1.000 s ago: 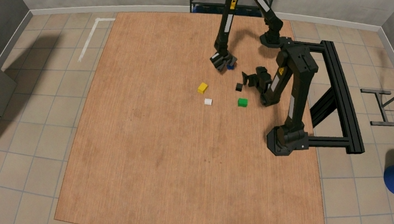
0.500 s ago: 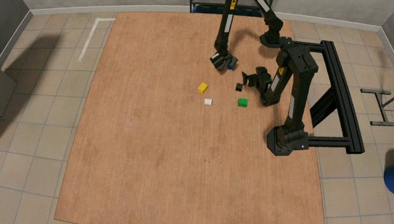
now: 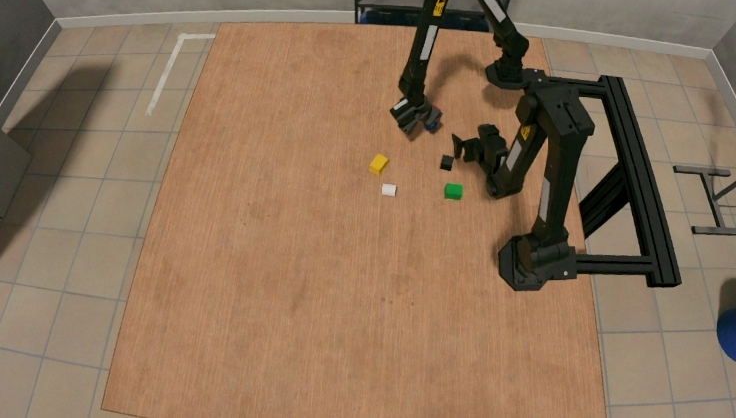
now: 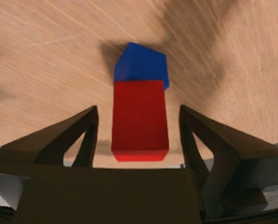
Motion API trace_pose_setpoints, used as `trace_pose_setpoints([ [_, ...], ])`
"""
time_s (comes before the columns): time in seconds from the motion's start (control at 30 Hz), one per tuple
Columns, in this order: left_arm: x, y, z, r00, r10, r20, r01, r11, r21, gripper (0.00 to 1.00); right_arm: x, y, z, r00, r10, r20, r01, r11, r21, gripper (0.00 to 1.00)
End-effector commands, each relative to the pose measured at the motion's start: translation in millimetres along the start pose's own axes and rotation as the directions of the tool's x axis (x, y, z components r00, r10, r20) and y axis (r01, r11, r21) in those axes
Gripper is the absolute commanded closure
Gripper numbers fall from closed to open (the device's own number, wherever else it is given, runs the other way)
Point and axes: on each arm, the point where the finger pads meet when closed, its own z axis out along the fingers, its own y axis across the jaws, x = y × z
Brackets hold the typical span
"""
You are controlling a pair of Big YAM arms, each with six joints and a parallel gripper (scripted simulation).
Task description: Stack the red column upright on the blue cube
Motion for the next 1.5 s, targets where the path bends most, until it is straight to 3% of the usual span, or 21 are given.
trace_pose_setpoints([
  [0.0,-7,0,0,1.000,0.001,0.024,-0.001,1.000,0.001,0.00,-6,-3,-20,1.000,0.012,0.024,-0.013,1.000,0.010,0.36],
  [0.13,-7,0,0,1.000,0.001,0.024,-0.001,1.000,0.001,0.00,-6,-3,-27,1.000,0.012,0.023,-0.013,1.000,0.012,0.36],
  [0.23,-7,0,0,1.000,0.001,0.024,-0.001,1.000,0.001,0.00,-7,-3,-36,1.000,0.013,0.027,-0.013,1.000,0.010,0.02],
  [0.27,-7,0,0,1.000,0.001,0.024,-0.001,1.000,0.001,0.00,-7,-3,-42,1.000,0.013,0.027,-0.013,1.000,0.010,0.00],
  [0.37,-7,0,0,1.000,0.001,0.024,-0.001,1.000,0.001,0.00,-7,-3,-66,1.000,0.013,0.028,-0.013,1.000,0.009,0.00],
  [0.43,-7,0,0,1.000,0.001,0.024,-0.001,1.000,0.001,0.00,-7,-3,-66,1.000,0.013,0.028,-0.013,1.000,0.009,0.00],
  [0.57,-7,0,0,1.000,0.001,0.024,-0.001,1.000,0.001,0.00,-6,-3,-92,1.000,0.012,0.028,-0.012,1.000,0.008,0.00],
  [0.7,-7,0,0,1.000,0.001,0.024,-0.001,1.000,0.001,0.00,14,-2,-56,0.998,-0.014,-0.053,0.013,1.000,-0.021,0.00],
  [0.87,-7,0,0,1.000,0.001,0.024,-0.001,1.000,0.001,0.00,11,-1,-57,0.998,-0.031,-0.051,0.030,0.999,-0.015,0.00],
  [0.9,-7,0,0,1.000,0.001,0.024,-0.001,1.000,0.001,0.00,9,-6,-68,1.000,-0.023,-0.016,0.023,1.000,-0.007,0.00],
  [1.0,-7,0,0,1.000,0.001,0.024,-0.001,1.000,0.001,0.00,11,-4,-66,0.999,-0.036,-0.001,0.036,0.999,-0.006,0.00],
  [1.1,-7,0,0,1.000,0.001,0.024,-0.001,1.000,0.001,0.00,13,-8,-62,0.995,-0.070,0.064,0.071,0.997,-0.008,0.00],
  [1.27,-7,0,0,1.000,0.001,0.024,-0.001,1.000,0.001,0.00,21,-11,-57,0.941,-0.138,0.310,0.135,0.990,0.032,0.00],
  [1.47,-7,0,0,1.000,0.001,0.024,-0.001,1.000,0.001,0.00,34,-13,-50,0.816,-0.177,0.550,0.158,0.984,0.082,0.00],
])
